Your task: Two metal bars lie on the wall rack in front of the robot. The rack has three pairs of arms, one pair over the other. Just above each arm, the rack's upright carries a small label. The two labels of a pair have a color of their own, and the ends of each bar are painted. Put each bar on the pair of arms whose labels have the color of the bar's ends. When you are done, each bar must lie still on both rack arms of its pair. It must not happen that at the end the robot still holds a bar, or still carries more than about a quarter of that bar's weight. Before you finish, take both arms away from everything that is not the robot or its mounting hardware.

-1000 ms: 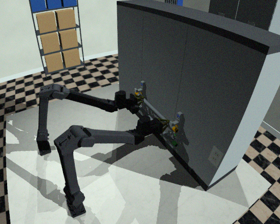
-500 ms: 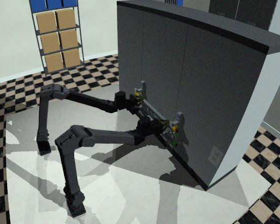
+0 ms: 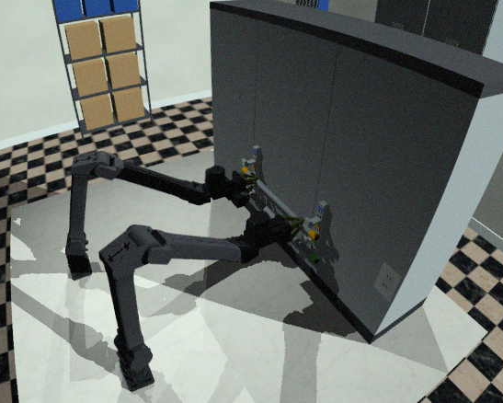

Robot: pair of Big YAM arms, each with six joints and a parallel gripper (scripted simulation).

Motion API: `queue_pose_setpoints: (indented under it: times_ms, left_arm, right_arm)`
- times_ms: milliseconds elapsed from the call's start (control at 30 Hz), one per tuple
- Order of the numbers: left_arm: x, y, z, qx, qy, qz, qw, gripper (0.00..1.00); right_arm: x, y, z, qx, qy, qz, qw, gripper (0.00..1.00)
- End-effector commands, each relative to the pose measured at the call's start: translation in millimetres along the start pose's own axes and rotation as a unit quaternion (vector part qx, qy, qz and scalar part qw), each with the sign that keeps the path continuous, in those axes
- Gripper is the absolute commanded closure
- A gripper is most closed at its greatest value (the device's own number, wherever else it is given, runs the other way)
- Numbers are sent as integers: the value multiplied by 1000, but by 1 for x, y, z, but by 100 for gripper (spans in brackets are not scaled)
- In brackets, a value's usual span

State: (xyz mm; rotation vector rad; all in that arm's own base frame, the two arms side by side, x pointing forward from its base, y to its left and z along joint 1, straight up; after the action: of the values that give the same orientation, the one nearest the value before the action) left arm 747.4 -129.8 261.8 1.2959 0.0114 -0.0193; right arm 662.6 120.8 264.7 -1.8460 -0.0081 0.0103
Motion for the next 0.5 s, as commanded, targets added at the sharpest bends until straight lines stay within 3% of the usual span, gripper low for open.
queue_pose_setpoints:
  times_ms: [0, 467]
  left_arm:
    - [4, 17, 1, -10, -4, 27, 1000, 100]
    - [3, 14, 0, -10, -4, 27, 1000, 100]
  right_arm:
    - [3, -24, -11, 10, 14, -32, 999, 100]
    - [1, -21, -10, 10, 14, -32, 999, 100]
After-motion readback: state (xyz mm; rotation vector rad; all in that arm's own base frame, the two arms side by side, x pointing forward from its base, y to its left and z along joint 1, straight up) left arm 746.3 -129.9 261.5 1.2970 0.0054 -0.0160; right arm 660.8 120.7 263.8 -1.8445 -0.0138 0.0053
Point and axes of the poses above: on each arm, the point where the finger pads meet when closed, its own x axis out along the fingers, its own y axis across the jaws, z = x × y, the point moved 2 cm from there along -x, back along the fingers, and after that the axes turned 15 degrees about -x, right-handed, at the moved point
